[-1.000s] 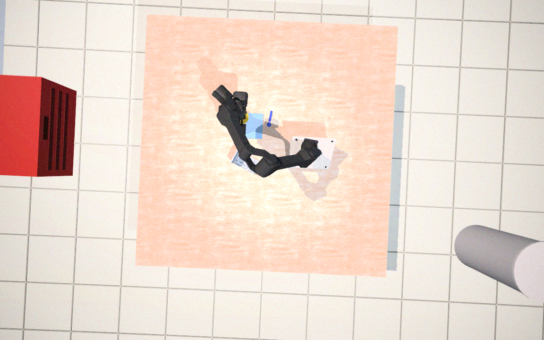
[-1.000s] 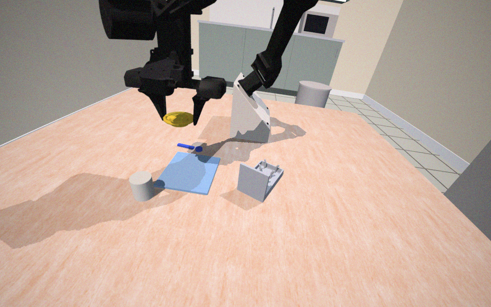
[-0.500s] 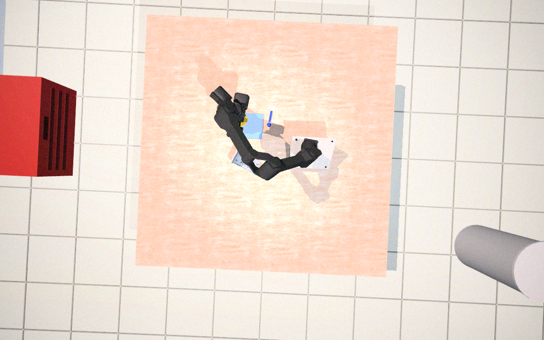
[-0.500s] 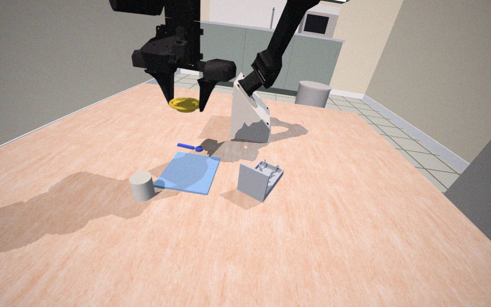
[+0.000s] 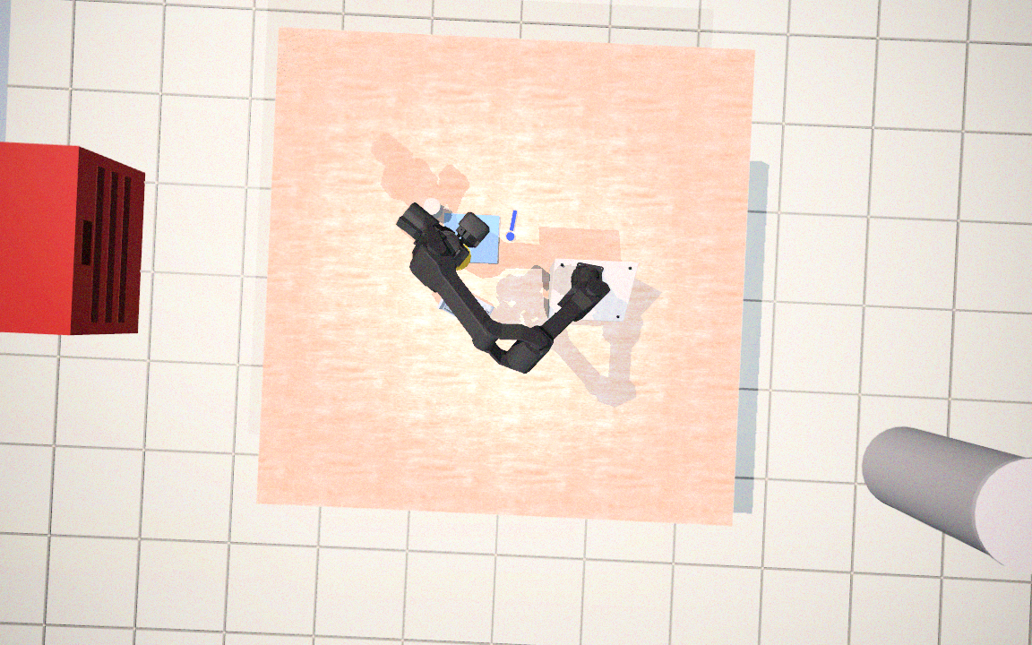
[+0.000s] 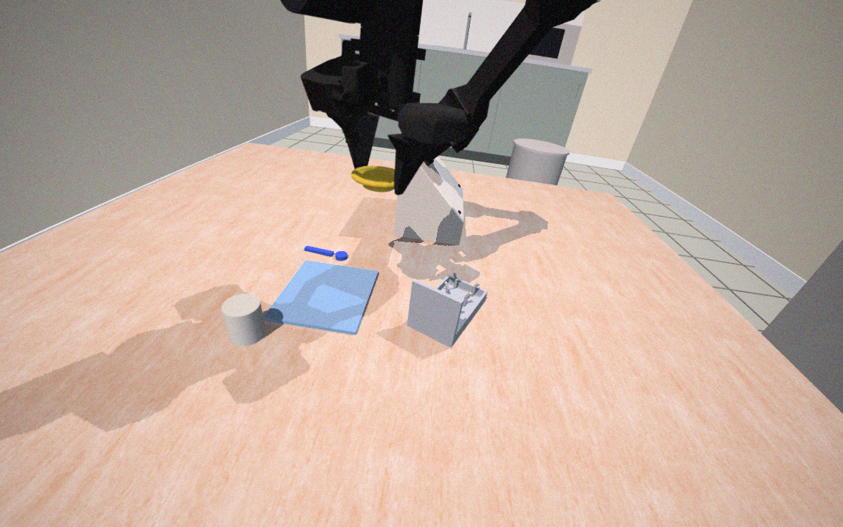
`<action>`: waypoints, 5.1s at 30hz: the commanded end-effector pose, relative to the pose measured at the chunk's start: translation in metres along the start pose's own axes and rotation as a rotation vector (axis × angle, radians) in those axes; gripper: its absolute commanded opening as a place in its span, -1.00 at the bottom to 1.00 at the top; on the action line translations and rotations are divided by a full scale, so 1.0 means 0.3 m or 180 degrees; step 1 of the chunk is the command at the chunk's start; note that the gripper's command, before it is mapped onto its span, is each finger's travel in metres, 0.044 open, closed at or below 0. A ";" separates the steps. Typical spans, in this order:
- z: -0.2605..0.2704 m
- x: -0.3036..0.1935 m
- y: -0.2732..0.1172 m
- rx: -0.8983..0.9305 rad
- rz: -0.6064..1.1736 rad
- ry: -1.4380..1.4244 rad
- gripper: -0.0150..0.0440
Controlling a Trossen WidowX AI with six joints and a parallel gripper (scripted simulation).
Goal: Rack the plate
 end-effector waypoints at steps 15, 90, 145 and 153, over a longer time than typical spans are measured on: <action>0.108 -0.276 0.002 0.0003 0.0044 0.2091 -0.49; 0.077 -0.597 0.431 -0.0878 -0.2581 0.2004 -0.49; 0.054 -0.853 0.612 0.1241 -0.4441 -0.0430 -0.49; 0.057 -0.849 0.624 0.1237 -0.4439 -0.0430 -0.49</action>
Point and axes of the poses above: the point midway between the two fingers, 35 mm back from their tips, its own y axis out along the fingers, its own z axis across the jaws, x = y × z, the point moved 7 cm from there along -y, back along the fingers, and after that the axes turned 9 degrees about y, right-handed, at the moved point
